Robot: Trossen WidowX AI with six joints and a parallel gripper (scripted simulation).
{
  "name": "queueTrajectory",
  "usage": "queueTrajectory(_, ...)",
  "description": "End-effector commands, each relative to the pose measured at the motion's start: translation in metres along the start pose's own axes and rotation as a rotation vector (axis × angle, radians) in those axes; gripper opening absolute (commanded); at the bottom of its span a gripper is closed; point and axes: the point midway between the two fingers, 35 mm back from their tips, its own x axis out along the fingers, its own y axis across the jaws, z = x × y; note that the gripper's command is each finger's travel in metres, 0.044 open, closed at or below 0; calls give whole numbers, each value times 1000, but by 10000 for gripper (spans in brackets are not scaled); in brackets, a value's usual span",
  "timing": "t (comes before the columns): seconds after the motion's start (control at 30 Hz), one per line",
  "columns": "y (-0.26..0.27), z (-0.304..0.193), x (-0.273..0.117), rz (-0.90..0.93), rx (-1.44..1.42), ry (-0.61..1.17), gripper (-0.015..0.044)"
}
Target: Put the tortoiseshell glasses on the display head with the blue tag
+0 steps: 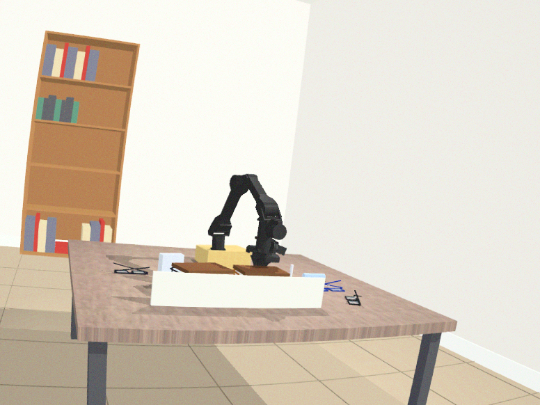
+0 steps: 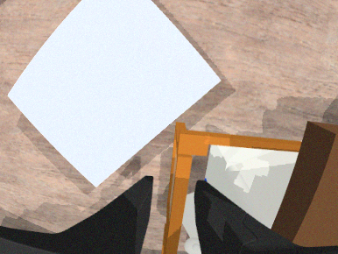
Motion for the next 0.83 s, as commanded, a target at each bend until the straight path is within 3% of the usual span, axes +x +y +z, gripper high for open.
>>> queueTrajectory(0.0, 0, -1, -21, -7, -3, -9, 107)
queueTrajectory(0.3, 4, -2, -32, -7, -5, -13, 107)
queueTrajectory(0.8, 57, -2, -48, -4, -5, -13, 107)
